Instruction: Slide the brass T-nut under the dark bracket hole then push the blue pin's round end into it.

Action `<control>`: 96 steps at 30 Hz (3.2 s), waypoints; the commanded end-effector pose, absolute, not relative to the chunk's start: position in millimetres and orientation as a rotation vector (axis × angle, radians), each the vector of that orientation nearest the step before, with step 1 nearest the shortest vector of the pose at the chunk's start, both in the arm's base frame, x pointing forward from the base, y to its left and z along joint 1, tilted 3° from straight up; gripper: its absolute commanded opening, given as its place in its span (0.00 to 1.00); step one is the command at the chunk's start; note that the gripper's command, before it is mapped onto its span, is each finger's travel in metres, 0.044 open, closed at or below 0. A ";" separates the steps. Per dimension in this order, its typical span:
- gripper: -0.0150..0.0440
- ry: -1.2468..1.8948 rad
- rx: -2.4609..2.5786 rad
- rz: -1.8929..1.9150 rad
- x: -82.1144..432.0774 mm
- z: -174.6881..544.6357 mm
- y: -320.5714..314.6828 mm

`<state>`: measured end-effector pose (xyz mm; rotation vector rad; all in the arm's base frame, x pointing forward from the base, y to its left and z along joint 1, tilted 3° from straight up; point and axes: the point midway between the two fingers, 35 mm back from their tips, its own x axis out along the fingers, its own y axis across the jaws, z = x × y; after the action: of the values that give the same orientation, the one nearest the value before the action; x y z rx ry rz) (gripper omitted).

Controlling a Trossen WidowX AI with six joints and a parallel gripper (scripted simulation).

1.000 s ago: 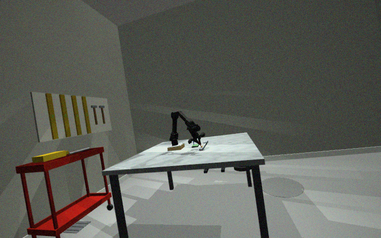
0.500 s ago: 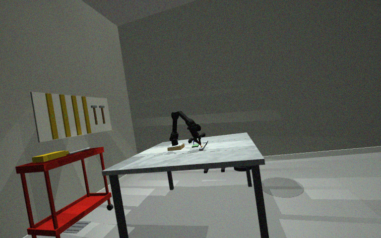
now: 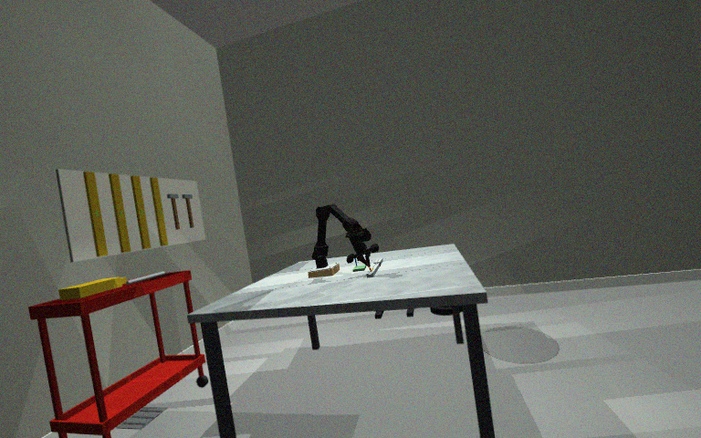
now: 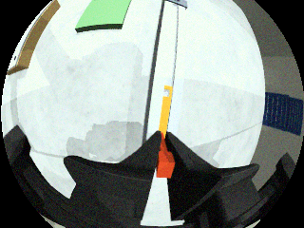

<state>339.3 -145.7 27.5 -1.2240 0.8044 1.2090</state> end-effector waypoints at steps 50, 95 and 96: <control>0.00 0.897 -1.178 1.271 348.2 30.8 -147.5; 0.00 0.965 -1.135 1.326 353.5 31.3 -146.9; 0.00 0.966 -1.134 1.328 353.6 31.3 -146.9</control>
<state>350.8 -144.9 29.2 -1.1314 0.9564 1.3333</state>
